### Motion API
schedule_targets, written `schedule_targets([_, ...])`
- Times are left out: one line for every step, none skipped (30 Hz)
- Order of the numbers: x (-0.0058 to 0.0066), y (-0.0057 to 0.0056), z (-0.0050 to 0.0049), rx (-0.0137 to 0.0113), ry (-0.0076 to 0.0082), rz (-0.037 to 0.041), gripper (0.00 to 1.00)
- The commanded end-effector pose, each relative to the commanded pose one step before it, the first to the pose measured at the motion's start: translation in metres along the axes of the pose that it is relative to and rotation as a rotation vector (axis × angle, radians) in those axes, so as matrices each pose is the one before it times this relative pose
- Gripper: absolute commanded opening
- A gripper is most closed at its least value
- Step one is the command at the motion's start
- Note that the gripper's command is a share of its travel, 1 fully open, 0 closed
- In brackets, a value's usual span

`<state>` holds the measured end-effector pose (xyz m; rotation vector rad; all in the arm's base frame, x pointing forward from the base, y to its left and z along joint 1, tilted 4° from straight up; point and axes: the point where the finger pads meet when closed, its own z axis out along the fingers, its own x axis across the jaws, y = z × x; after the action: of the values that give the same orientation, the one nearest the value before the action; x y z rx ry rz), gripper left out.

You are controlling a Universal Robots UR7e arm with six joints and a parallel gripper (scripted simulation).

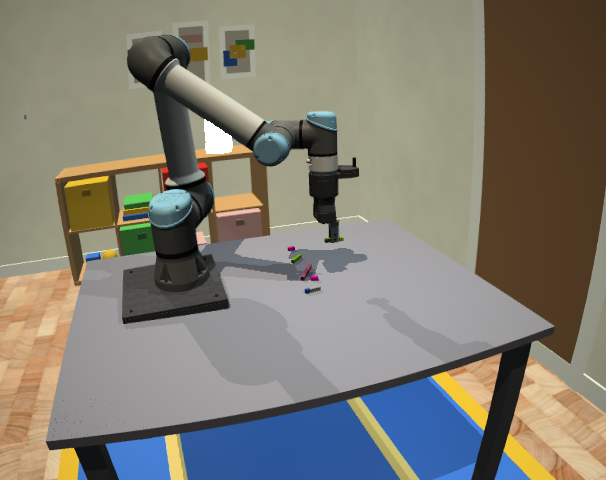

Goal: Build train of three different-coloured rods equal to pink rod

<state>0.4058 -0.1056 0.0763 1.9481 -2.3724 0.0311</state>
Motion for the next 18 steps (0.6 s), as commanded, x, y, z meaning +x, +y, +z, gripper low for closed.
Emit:
schedule_targets([0.01852, 0.00798, 0.000178, 0.00071, 0.00121, -0.07093, 0.24])
schedule_targets([0.00000, 0.00000, 0.000000, 0.00000, 0.00000, 0.00000, 0.24])
schedule_targets([0.00431, 0.00256, 0.000169, -0.00016, 0.00026, -0.01764, 0.24])
schedule_targets([0.00399, 0.00256, 0.000170, -0.00017, 0.00025, -0.01674, 0.24])
schedule_targets([0.00368, 0.00253, 0.000170, -0.00018, 0.00024, -0.01581, 0.24])
schedule_targets([0.00337, 0.00247, 0.000167, -0.00018, 0.00023, -0.01484, 0.24])
schedule_targets([0.00307, 0.00239, 0.000163, -0.00018, 0.00022, -0.01385, 0.24])
schedule_targets([0.00278, 0.00229, 0.000157, -0.00018, 0.00020, -0.01285, 0.24])
schedule_targets([0.00250, 0.00216, 0.000150, -0.00018, 0.00019, -0.01183, 0.24])
schedule_targets([0.00224, 0.00202, 0.000141, -0.00017, 0.00017, -0.01081, 0.24])
schedule_targets([0.00198, 0.00187, 0.000132, -0.00016, 0.00016, -0.00978, 0.24])
schedule_targets([0.00174, 0.00171, 0.000121, -0.00015, 0.00014, -0.00877, 0.24])
schedule_targets([0.00152, 0.00153, 0.000109, -0.00014, 0.00012, -0.00777, 0.24])
schedule_targets([0.00131, 0.00136, 0.000097, -0.00012, 0.00011, -0.00679, 0.24])
schedule_targets([0.00111, 0.00118, 0.000085, -0.00011, 0.00009, -0.00584, 0.24])
schedule_targets([0.00092, 0.00101, 0.000073, -0.00009, 0.00008, -0.00494, 0.24])
schedule_targets([0.00075, 0.00084, 0.000061, -0.00008, 0.00006, -0.00408, 0.24])
schedule_targets([0.00000, 0.00000, 0.000000, 0.00000, 0.00000, 0.00000, 0.24])
